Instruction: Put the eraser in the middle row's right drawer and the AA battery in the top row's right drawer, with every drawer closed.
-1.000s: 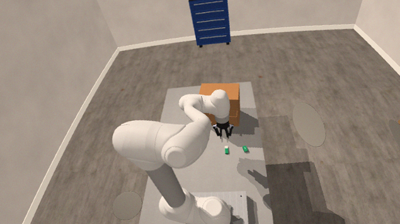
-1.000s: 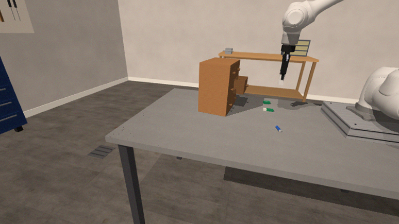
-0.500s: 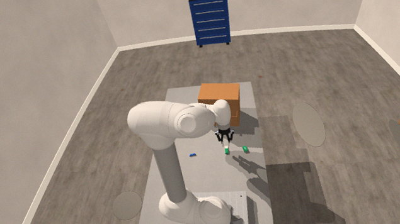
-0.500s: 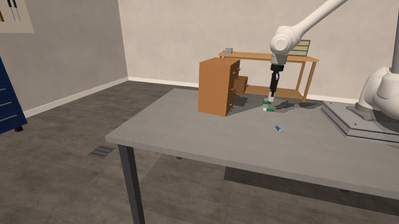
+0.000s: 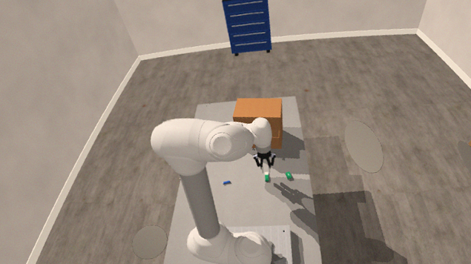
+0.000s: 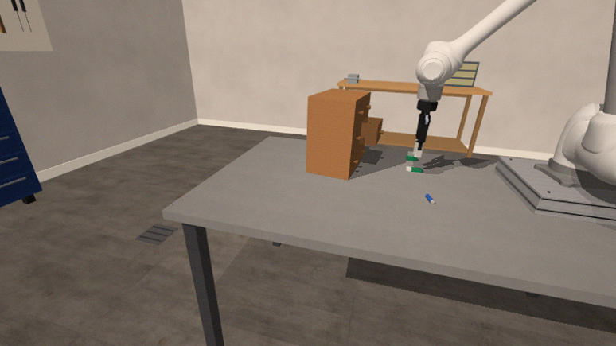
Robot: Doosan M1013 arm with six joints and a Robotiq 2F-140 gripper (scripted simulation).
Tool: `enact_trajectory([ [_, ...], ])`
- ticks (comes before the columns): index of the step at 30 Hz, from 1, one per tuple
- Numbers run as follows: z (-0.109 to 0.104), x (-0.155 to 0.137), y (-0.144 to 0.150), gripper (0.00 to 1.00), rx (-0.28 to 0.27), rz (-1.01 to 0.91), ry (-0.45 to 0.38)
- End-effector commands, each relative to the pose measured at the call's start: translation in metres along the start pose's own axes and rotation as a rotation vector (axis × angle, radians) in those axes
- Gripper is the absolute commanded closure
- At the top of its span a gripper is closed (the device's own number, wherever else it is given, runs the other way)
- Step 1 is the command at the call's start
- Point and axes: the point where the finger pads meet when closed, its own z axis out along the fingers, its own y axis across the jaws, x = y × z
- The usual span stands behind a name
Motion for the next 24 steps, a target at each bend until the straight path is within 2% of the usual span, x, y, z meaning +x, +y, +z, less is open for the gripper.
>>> enact_trajectory([
  [1,0.000,0.000,0.000,0.77,0.000,0.000,0.000],
  [17,0.014,0.000,0.000,0.77,0.000,0.000,0.000],
  [24,0.032,0.000,0.000,0.77,0.000,0.000,0.000],
])
